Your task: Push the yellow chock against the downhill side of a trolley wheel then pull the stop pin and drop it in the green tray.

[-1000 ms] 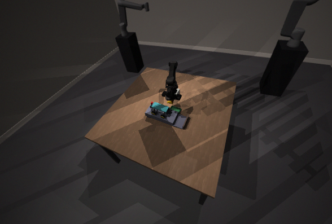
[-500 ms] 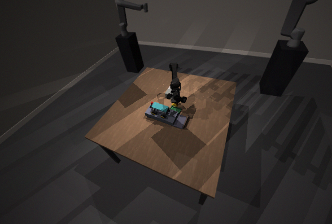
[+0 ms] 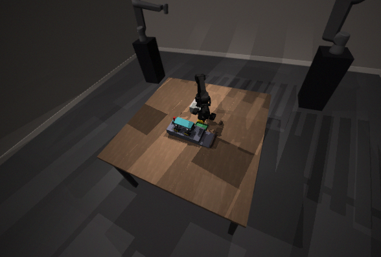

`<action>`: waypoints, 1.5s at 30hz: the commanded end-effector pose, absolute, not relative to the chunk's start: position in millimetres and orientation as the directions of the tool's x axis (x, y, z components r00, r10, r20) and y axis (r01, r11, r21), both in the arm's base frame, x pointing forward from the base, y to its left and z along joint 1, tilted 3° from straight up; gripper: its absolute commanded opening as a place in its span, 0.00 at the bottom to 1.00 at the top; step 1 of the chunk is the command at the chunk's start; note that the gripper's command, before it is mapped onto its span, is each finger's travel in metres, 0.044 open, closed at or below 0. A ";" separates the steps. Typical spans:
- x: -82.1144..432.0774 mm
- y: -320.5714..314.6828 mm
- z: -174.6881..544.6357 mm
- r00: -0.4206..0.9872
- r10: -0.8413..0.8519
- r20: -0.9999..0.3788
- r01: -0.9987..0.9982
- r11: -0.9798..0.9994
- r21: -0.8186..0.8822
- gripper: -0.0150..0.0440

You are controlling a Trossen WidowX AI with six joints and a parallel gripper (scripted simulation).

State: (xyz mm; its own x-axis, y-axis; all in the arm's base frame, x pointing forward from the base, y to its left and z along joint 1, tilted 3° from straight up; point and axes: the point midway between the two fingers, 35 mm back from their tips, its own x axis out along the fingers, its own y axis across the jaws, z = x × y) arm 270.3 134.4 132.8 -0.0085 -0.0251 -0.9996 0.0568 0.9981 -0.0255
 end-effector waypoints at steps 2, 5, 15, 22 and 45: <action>284.4 134.6 129.4 -0.007 -0.034 -0.999 0.055 0.998 -0.034 0.25; 290.8 134.6 128.0 -0.007 -0.034 -0.999 0.055 0.998 -0.034 0.25; 291.5 135.2 112.8 -0.007 -0.034 -0.999 0.055 0.998 -0.034 0.25; 293.6 136.0 100.2 -0.007 -0.034 -0.999 0.055 0.998 -0.034 0.25; 292.3 132.0 63.8 -0.007 -0.034 -0.999 0.055 0.998 -0.035 0.25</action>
